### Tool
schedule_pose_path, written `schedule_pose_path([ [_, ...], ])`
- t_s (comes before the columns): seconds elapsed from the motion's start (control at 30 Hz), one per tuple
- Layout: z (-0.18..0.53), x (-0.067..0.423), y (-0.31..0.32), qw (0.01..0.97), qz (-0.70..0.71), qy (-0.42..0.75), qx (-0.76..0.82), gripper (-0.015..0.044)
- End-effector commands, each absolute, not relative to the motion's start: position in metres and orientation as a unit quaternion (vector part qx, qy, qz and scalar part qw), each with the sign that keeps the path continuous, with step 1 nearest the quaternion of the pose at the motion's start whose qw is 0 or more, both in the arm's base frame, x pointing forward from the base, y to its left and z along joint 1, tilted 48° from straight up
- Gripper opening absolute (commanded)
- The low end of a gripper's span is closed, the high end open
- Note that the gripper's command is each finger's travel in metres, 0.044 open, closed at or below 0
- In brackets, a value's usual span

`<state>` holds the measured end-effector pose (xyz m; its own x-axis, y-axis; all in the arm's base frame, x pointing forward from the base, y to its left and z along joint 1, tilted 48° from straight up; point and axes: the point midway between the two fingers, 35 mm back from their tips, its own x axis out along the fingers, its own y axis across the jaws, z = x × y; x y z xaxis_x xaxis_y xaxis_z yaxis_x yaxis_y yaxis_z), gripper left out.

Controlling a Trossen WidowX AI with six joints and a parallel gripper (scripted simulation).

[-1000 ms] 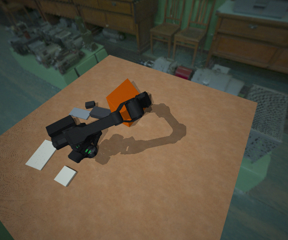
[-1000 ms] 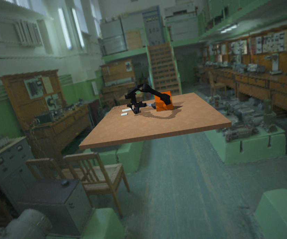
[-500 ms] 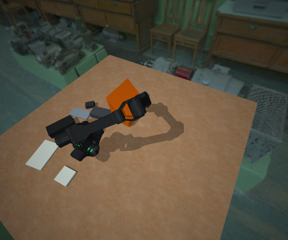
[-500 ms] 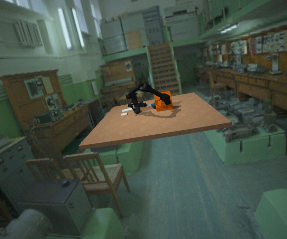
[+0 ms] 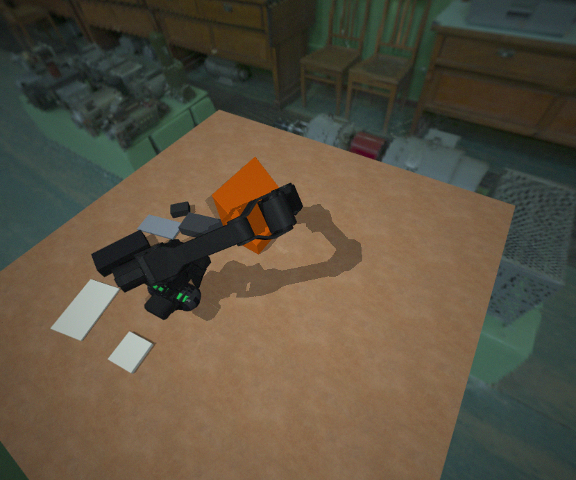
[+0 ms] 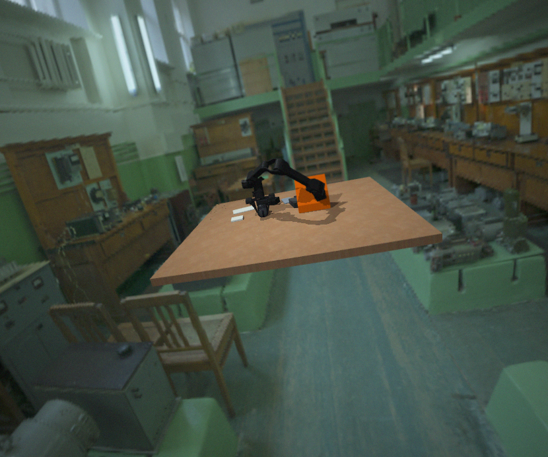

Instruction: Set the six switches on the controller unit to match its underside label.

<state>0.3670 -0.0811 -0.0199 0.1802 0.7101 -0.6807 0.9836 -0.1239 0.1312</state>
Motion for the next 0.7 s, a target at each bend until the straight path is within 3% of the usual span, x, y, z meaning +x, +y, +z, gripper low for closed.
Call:
schedule_pose_path([
  [0.0, -0.0233, 0.3567, -0.0762, 0.276, -0.245, 0.601, 0.709, 0.0],
  [0.67, -0.0227, 0.3477, -0.0735, 0.276, -0.245, 0.601, 0.709, 0.0],
])
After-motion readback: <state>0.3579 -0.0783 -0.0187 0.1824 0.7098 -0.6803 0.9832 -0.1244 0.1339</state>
